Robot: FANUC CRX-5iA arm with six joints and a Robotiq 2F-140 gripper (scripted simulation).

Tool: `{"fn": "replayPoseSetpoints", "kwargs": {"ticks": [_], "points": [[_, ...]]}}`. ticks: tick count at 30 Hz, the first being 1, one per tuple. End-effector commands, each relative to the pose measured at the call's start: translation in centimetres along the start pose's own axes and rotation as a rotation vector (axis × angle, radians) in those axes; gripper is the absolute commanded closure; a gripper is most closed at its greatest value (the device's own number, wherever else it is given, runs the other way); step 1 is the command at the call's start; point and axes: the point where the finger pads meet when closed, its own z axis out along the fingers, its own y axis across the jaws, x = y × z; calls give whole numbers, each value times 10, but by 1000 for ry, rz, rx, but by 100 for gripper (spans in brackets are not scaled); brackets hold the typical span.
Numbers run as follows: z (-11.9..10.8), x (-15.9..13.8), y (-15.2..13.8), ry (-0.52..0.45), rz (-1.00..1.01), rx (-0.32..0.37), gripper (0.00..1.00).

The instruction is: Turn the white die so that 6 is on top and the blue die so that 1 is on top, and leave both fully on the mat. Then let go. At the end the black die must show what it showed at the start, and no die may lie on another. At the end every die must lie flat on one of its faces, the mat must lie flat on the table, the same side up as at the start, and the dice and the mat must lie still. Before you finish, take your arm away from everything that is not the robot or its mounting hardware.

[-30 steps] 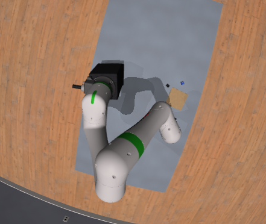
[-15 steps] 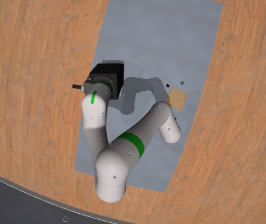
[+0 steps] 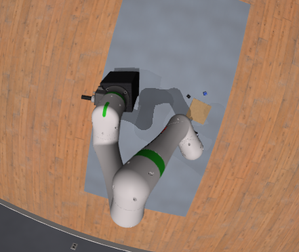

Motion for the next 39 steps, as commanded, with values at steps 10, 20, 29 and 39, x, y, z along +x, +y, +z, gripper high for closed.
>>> {"fn": "replayPoseSetpoints", "kwargs": {"ticks": [10, 20, 29, 39], "points": [[17, 0, 0, -1, 0, -1, 79], [29, 0, 0, -1, 0, -1, 79], [33, 0, 0, -1, 0, -1, 79], [35, 0, 0, -1, 0, -1, 79]]}}
